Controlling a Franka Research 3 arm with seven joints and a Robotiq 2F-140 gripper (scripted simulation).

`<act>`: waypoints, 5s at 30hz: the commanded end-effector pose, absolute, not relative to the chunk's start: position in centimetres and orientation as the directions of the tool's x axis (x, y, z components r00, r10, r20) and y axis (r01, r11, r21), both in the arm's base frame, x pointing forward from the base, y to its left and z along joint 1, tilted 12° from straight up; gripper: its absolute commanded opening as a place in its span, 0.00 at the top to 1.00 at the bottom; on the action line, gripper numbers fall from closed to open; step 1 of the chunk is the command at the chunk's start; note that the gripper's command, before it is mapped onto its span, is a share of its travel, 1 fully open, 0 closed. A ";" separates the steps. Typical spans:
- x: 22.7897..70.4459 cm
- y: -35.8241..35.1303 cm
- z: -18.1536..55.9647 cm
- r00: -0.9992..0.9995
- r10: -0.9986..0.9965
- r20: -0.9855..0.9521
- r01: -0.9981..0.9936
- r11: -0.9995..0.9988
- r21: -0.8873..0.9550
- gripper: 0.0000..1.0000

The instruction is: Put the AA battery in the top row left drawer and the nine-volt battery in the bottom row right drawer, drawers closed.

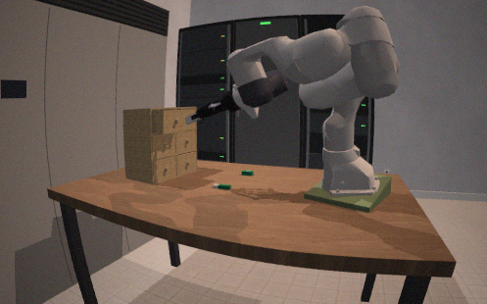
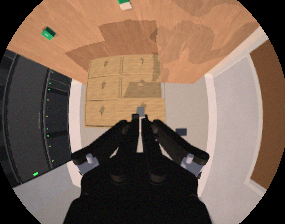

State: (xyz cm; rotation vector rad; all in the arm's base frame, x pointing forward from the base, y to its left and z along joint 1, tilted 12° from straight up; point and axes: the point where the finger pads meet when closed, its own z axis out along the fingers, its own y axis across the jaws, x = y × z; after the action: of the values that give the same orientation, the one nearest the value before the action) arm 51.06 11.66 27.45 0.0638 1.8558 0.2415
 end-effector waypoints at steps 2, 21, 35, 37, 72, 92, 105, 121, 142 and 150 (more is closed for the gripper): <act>51.1 11.6 27.4 -0.295 0.165 -0.941 -0.080 0.977 0.196 1.00; 52.2 11.7 27.5 -0.295 0.165 -0.941 -0.080 0.977 0.196 1.00; 53.7 11.8 27.6 -0.295 0.165 -0.941 -0.080 0.977 0.196 1.00; 54.0 11.8 27.6 -0.295 0.165 -0.941 -0.080 0.977 0.196 1.00; 59.5 12.2 28.0 -0.295 0.165 -0.941 -0.080 0.977 0.196 1.00; 61.1 12.3 28.1 -0.295 0.165 -0.941 -0.080 0.977 0.196 1.00; 61.3 12.3 28.1 -0.295 0.165 -0.941 -0.080 0.977 0.196 1.00; 61.3 12.3 28.1 -0.295 0.165 -0.941 -0.080 0.977 0.196 1.00; 61.3 12.3 28.1 -0.295 0.165 -0.941 -0.080 0.977 0.196 1.00; 61.3 12.3 28.1 -0.295 0.165 -0.941 -0.080 0.977 0.196 1.00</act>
State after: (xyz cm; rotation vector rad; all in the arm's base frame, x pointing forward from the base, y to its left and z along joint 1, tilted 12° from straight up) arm 61.20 12.00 28.16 0.0681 1.8525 0.2355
